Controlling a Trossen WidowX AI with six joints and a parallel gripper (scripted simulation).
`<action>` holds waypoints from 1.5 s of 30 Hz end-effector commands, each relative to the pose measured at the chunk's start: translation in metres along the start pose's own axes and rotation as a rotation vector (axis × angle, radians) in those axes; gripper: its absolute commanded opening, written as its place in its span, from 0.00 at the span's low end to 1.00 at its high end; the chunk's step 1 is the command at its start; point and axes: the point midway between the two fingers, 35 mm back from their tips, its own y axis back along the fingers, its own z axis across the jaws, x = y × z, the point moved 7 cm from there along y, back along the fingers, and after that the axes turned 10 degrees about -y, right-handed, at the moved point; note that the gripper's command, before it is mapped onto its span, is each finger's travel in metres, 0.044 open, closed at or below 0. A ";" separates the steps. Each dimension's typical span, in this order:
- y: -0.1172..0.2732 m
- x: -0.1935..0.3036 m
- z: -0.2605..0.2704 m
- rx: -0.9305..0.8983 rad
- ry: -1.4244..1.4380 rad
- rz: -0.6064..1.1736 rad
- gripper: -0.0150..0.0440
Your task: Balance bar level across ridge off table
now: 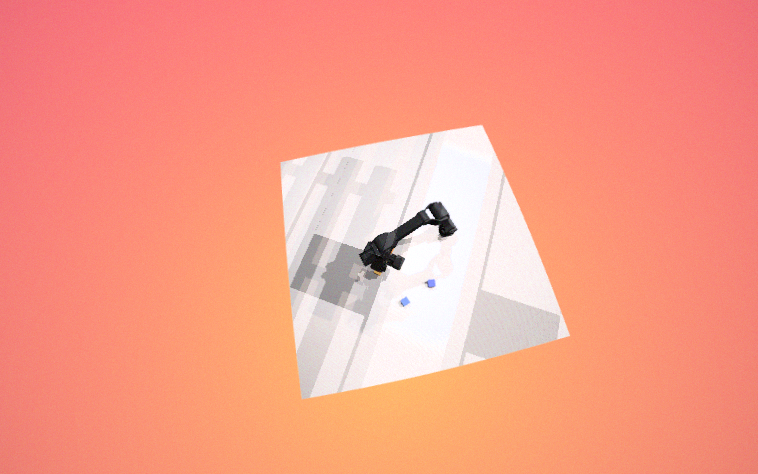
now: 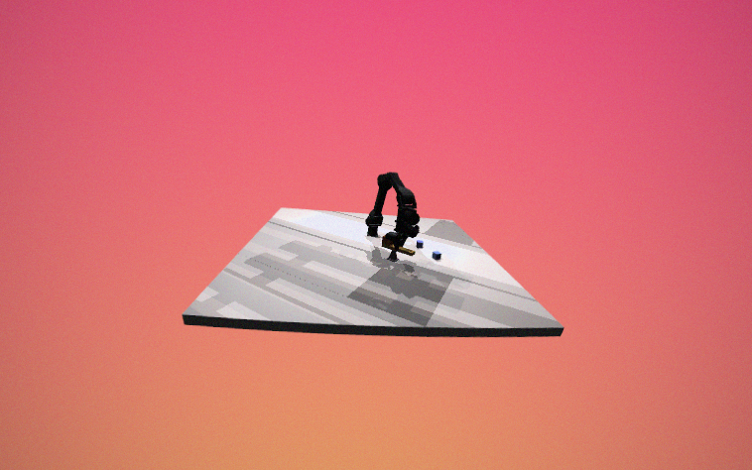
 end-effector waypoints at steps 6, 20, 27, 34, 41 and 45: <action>0.000 0.000 0.000 0.000 0.000 0.000 0.54; 0.000 0.000 0.000 0.000 0.000 0.000 0.55; 0.000 0.000 0.000 0.000 0.000 0.000 0.57; 0.000 0.000 0.000 0.000 0.000 0.000 0.57; 0.000 0.000 0.000 0.000 0.000 0.000 0.79; 0.000 0.000 0.000 0.000 0.000 0.000 0.97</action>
